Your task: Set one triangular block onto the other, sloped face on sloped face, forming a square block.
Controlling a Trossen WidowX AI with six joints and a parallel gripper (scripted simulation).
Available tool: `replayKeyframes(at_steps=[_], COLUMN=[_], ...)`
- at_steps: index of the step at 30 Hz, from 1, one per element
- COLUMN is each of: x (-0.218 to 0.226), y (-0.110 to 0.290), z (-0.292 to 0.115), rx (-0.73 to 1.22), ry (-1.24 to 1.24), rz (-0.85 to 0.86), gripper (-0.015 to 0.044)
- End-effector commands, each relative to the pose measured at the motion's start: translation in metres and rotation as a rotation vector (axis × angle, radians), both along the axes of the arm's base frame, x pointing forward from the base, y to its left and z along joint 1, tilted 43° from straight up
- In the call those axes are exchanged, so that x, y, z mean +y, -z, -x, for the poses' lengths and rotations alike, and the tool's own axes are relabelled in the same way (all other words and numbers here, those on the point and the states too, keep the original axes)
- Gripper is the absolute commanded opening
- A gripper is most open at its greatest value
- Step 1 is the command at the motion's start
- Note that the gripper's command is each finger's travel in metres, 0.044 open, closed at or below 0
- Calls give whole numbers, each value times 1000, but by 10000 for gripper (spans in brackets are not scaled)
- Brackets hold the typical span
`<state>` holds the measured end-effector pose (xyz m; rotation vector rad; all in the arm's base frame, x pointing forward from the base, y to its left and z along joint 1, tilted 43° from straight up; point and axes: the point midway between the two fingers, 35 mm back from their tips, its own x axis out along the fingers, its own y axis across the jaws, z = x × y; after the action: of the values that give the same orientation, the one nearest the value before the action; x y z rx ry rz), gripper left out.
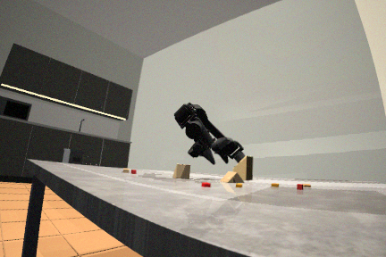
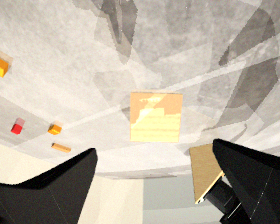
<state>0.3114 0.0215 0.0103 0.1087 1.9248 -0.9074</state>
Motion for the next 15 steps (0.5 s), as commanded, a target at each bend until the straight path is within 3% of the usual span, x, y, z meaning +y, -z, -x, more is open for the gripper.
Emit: replayKeyframes(at_steps=[1,15], x=[-8,-28], y=[17,66], z=[13,57], rx=[13,19], ry=[39,122], rz=[7,21], gripper=[440,440])
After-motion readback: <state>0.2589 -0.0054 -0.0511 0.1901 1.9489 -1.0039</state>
